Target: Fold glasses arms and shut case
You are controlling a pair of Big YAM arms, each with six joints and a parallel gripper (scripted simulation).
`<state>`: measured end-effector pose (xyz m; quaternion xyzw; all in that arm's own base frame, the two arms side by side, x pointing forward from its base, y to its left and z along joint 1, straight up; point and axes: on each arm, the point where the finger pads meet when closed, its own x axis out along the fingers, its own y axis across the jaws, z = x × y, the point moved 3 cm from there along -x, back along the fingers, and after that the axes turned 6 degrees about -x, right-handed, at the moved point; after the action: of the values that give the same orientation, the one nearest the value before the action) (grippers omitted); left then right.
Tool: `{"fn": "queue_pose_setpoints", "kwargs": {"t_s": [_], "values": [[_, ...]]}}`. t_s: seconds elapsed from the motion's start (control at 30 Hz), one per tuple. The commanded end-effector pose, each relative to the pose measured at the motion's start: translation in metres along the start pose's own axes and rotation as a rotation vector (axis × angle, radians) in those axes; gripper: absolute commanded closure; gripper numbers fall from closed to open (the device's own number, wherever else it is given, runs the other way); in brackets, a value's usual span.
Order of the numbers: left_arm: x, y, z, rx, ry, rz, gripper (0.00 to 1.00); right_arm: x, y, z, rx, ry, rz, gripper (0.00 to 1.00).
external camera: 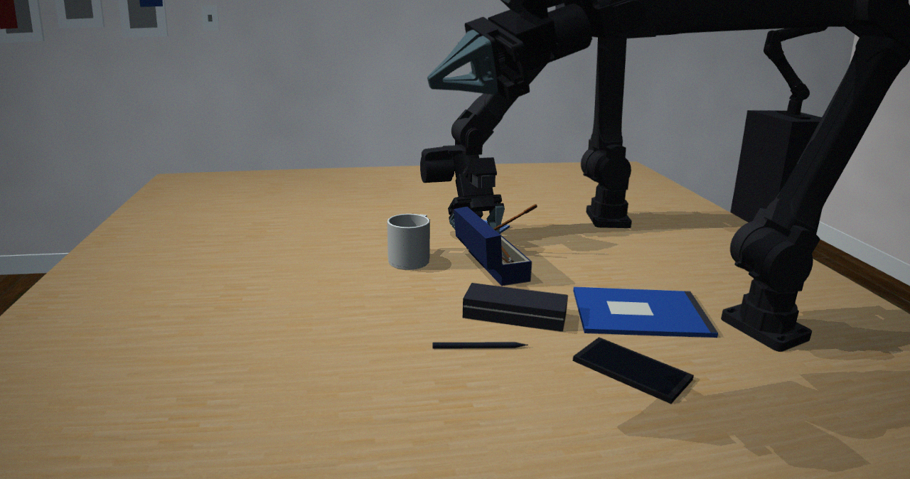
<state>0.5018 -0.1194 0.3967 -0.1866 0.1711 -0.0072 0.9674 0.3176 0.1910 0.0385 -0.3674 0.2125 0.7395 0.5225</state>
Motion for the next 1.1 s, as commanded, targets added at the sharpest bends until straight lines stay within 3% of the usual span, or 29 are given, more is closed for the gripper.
{"fn": "queue_pose_setpoints", "kwargs": {"t_s": [0.0,0.17,0.6,0.67,1.07], "values": [[0.0,-0.038,0.015,-0.126,0.012,-0.021,1.0,-0.001,0.005,-0.008,0.056,0.006,0.009,0.43],[0.0,-0.054,-0.004,-0.161,0.058,-0.005,1.0,-0.001,0.005,-0.008,0.056,0.006,0.009,0.43],[-0.006,-0.112,-0.127,-0.235,0.275,0.136,1.0,-0.001,0.005,-0.008,0.056,0.006,0.009,0.43],[-0.006,-0.112,-0.127,-0.235,0.275,0.136,1.0,-0.001,0.005,-0.008,0.056,0.006,0.009,0.43],[-0.045,-0.15,-0.226,-0.218,0.364,0.278,1.0,-0.001,0.005,-0.008,0.056,0.006,0.009,0.43]]}}
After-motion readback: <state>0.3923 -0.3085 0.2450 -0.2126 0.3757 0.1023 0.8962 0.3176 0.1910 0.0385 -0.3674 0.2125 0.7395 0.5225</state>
